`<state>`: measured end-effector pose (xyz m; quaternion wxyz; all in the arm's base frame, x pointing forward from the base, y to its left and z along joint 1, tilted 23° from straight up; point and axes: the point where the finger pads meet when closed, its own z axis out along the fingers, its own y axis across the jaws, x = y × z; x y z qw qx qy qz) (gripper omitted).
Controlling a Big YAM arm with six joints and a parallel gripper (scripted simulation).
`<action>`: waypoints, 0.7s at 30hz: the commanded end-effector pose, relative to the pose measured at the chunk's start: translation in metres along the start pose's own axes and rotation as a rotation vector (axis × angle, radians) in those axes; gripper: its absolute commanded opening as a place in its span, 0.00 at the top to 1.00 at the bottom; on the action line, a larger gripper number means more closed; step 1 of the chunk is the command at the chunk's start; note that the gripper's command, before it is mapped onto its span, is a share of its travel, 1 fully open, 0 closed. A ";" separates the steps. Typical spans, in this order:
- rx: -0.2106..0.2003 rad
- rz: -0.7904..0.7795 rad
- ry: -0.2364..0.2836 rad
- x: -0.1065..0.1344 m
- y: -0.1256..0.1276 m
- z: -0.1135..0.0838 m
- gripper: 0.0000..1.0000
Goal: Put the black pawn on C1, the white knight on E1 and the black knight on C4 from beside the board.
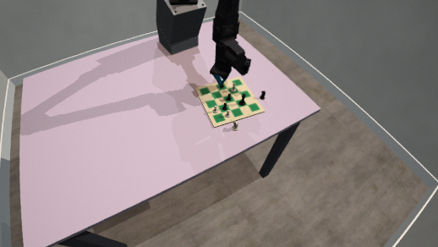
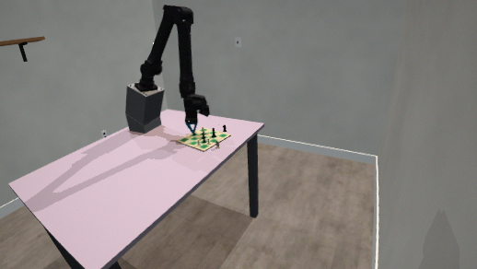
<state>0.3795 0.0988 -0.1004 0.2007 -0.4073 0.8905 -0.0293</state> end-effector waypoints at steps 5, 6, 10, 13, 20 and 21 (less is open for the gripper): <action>-0.003 -0.009 0.004 0.006 0.004 0.003 1.00; -0.002 -0.009 0.003 0.006 0.004 0.003 1.00; 0.000 -0.010 0.000 0.004 0.002 0.004 1.00; 0.000 -0.010 0.000 0.004 0.002 0.004 1.00; 0.000 -0.010 0.000 0.004 0.002 0.004 1.00; 0.000 -0.010 0.000 0.004 0.002 0.004 1.00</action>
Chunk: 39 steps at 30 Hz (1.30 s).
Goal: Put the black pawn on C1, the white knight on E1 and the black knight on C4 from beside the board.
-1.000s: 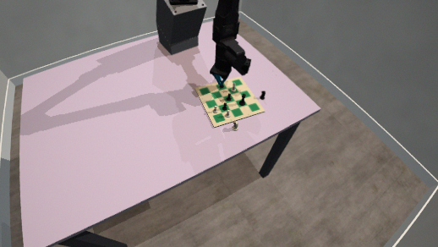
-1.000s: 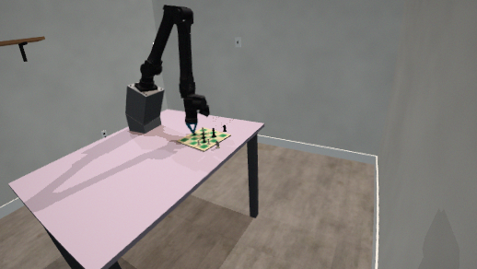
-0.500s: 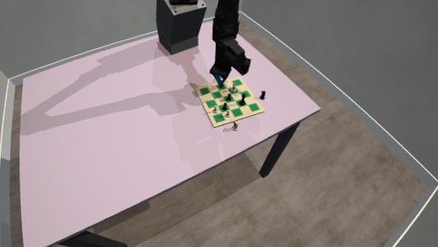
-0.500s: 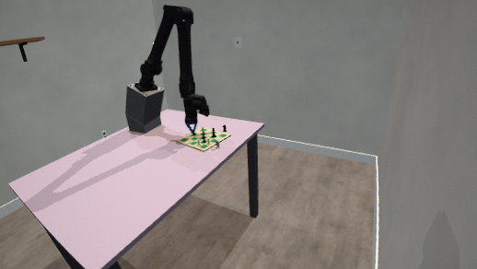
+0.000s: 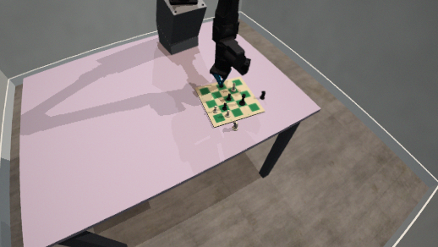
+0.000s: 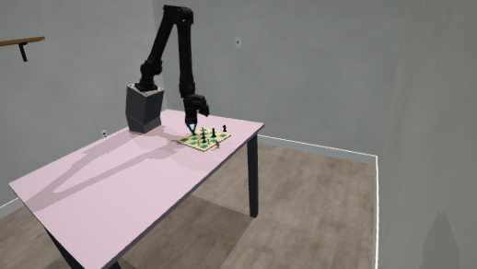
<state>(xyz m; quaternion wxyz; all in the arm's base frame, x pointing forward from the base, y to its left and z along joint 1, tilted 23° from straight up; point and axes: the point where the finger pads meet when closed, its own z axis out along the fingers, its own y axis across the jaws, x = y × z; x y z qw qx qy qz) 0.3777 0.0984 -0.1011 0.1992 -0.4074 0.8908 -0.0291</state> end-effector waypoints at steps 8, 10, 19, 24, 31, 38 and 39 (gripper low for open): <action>0.002 -0.010 -0.003 0.002 0.001 0.004 1.00; 0.002 -0.010 -0.004 0.002 0.001 0.004 1.00; 0.004 -0.010 -0.006 0.000 0.000 0.005 1.00; 0.005 -0.010 -0.007 0.000 0.000 0.006 1.00; 0.005 -0.010 -0.007 -0.001 0.000 0.006 1.00; 0.005 -0.010 -0.007 -0.001 0.000 0.006 1.00; 0.005 -0.010 -0.007 -0.001 0.000 0.006 1.00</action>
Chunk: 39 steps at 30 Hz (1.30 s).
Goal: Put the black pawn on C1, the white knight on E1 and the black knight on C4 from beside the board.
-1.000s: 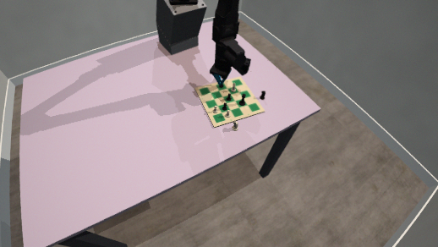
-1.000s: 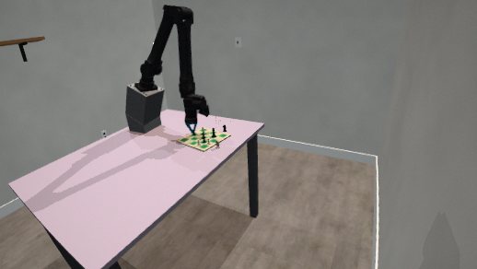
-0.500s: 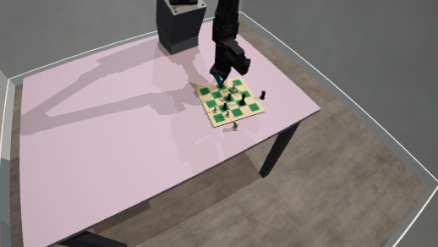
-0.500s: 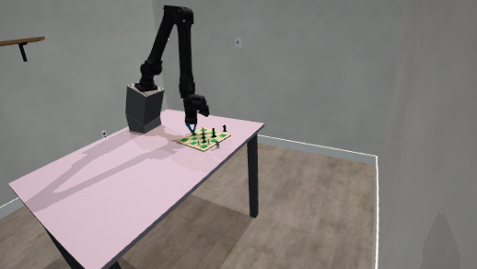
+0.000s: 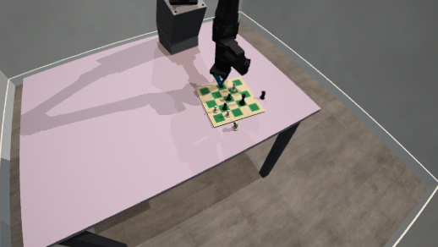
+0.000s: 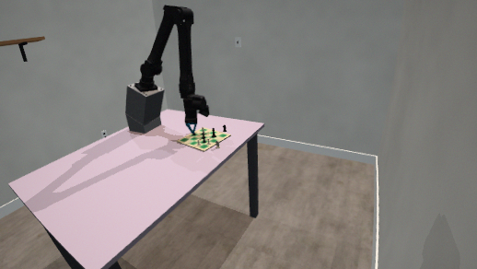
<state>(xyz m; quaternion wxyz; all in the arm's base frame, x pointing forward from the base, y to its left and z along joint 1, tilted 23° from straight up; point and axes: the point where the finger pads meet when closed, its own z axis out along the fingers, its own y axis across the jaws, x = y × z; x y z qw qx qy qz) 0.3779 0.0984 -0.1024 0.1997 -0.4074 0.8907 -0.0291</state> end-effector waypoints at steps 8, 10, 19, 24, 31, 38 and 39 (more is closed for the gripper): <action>0.004 -0.010 -0.006 -0.001 -0.001 0.004 1.00; 0.004 -0.010 -0.006 -0.001 -0.001 0.004 1.00; 0.004 -0.010 -0.006 -0.001 -0.001 0.004 1.00; 0.004 -0.010 -0.006 -0.001 -0.001 0.004 1.00; 0.004 -0.010 -0.006 -0.001 -0.001 0.004 0.79; 0.004 -0.010 -0.006 -0.001 -0.001 0.004 0.73; 0.004 -0.010 -0.006 -0.001 -0.001 0.004 0.66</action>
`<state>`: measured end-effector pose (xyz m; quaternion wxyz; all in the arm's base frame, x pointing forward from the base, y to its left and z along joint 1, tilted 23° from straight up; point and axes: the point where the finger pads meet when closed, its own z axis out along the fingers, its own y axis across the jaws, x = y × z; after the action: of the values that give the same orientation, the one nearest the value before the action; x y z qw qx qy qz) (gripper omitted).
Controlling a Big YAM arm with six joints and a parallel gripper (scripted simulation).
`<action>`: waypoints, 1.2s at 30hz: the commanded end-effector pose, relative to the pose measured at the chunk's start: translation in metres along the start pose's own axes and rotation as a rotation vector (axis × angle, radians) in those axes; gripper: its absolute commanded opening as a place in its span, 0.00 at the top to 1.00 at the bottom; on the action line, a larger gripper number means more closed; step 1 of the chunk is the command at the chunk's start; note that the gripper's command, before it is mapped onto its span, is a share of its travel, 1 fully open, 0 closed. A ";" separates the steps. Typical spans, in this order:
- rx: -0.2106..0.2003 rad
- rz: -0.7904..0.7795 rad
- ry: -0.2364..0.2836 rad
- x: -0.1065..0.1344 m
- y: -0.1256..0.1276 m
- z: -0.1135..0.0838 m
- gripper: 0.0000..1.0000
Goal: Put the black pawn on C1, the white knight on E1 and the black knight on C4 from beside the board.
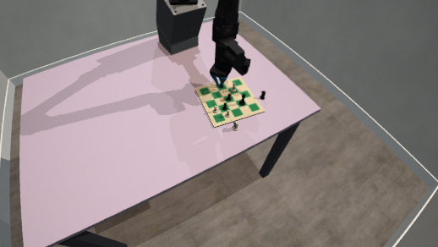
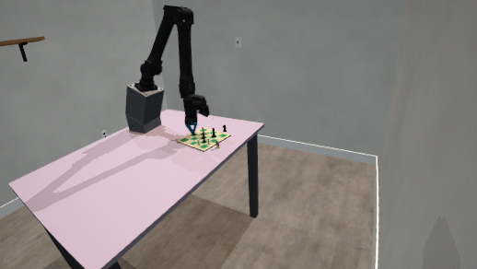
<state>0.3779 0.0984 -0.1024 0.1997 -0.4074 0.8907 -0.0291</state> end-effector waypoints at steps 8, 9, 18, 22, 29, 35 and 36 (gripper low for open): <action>0.004 -0.010 -0.006 -0.001 -0.001 0.004 0.66; 0.004 -0.010 -0.006 -0.001 -0.001 0.004 0.66; 0.005 -0.009 -0.007 -0.001 -0.001 -0.016 0.66; 0.007 -0.007 -0.008 -0.001 -0.002 -0.033 0.66; 0.008 -0.003 -0.007 0.000 -0.004 -0.061 0.66; 0.008 -0.002 -0.008 0.000 -0.004 -0.086 0.66; 0.008 -0.002 -0.008 0.000 -0.004 -0.089 0.66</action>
<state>0.3518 0.0913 -0.0310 0.2063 -0.4077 0.8890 -0.0308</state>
